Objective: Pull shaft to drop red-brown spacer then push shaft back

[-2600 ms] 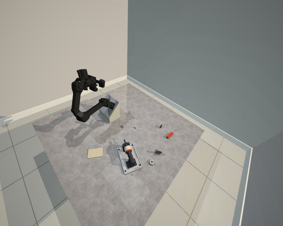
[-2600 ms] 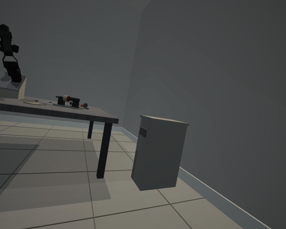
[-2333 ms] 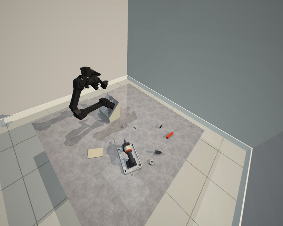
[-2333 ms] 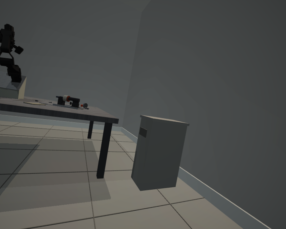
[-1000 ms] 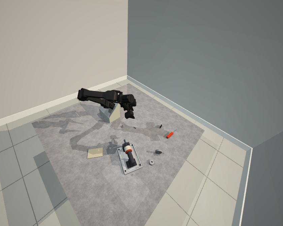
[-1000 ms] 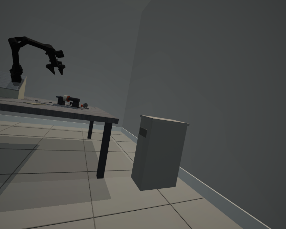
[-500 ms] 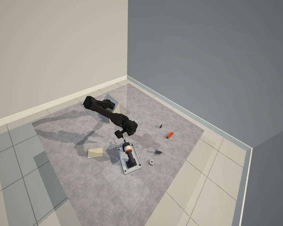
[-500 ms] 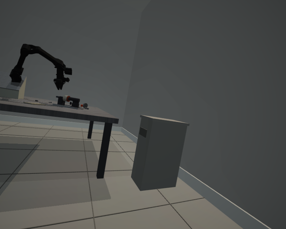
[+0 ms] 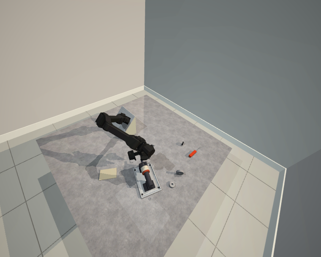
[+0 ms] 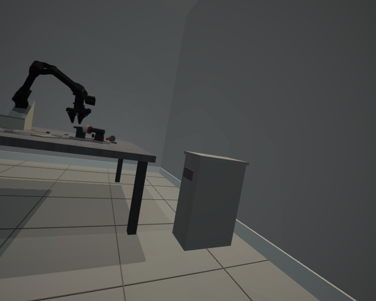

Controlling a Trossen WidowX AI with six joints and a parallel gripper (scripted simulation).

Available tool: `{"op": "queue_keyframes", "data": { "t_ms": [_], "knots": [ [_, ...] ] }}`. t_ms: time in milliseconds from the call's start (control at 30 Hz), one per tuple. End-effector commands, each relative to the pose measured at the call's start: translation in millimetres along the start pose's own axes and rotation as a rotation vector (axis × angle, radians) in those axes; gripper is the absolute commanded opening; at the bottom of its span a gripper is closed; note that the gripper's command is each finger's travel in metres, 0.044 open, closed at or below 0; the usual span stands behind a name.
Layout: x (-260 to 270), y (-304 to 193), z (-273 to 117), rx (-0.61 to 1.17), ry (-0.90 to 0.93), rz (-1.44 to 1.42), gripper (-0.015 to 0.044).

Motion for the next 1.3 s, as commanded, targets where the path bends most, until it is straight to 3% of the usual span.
{"op": "queue_keyframes", "data": {
  "t_ms": [0,1267],
  "knots": [
    [-0.4,-0.6,1.5,0.000,-0.005,0.009,0.0440],
    [0.6,7.9,1.4,0.000,-0.005,0.009,0.0440]
  ]
}}
Point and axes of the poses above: the point midway between the two fingers, 35 mm back from their tips, its own z axis out along the fingers, its own x axis across the jaws, y = z × x, the point moved 1 cm from there along -z, back along the fingers, and after that the axes turned 7 degrees about z, right-handed, at the moved point
